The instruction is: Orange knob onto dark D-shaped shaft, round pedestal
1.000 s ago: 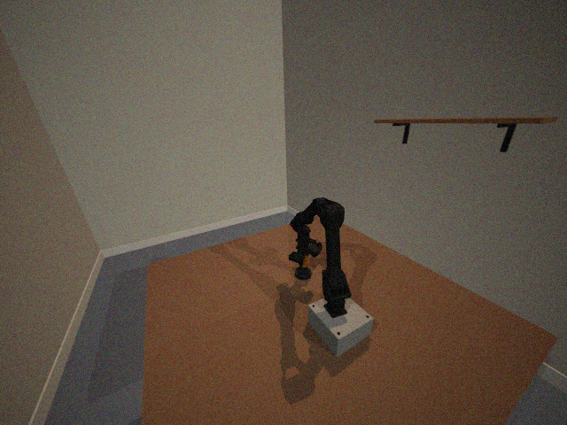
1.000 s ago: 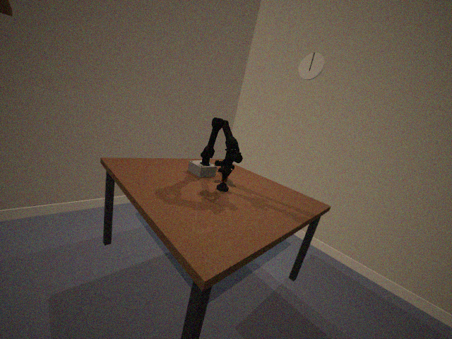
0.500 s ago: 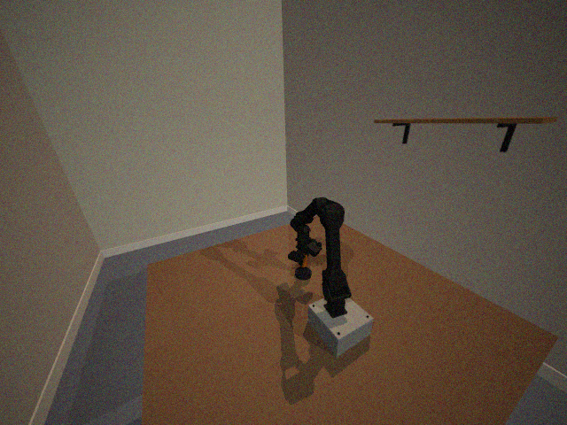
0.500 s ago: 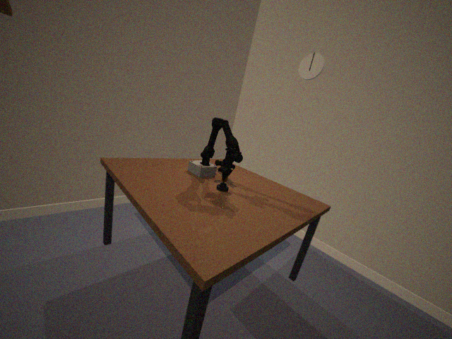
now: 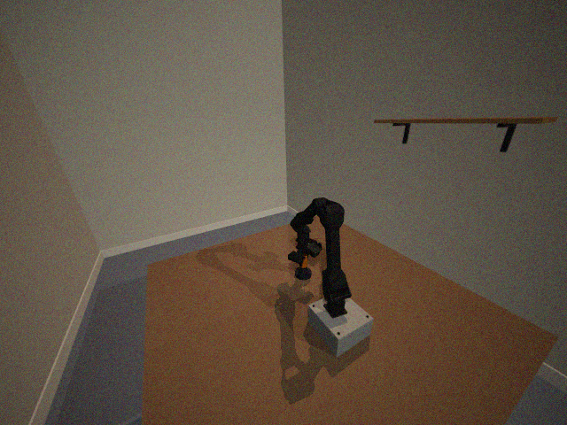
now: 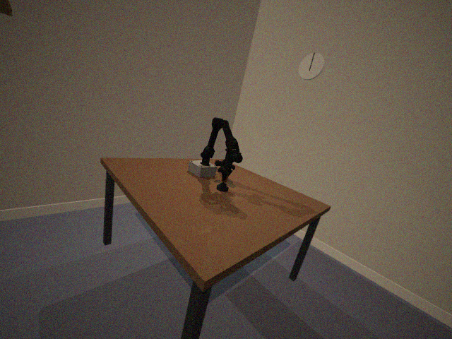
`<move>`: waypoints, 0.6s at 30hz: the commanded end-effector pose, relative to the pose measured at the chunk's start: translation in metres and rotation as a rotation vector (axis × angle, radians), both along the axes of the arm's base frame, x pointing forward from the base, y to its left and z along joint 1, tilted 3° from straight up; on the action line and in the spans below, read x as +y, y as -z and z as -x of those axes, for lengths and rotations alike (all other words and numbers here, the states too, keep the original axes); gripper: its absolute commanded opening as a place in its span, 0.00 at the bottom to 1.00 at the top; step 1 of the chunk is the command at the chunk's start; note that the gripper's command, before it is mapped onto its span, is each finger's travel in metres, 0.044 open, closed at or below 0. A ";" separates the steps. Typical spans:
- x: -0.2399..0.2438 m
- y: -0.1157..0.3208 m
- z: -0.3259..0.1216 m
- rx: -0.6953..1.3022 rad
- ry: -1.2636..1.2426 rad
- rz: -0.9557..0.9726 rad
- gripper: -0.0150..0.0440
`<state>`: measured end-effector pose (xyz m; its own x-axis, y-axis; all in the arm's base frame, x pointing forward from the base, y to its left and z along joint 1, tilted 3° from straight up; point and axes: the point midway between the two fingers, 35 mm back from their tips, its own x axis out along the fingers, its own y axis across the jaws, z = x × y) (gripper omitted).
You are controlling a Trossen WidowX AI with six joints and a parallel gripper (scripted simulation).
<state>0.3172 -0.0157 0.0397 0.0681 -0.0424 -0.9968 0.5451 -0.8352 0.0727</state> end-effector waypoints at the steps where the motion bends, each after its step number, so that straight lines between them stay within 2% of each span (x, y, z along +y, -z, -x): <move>1: 0.000 0.000 0.000 -0.002 0.007 0.001 0.25; 18: 0.000 0.001 0.000 -0.002 -0.009 0.002 0.25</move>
<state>0.3175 -0.0158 0.0390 0.0700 -0.0424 -0.9966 0.5544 -0.8290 0.0742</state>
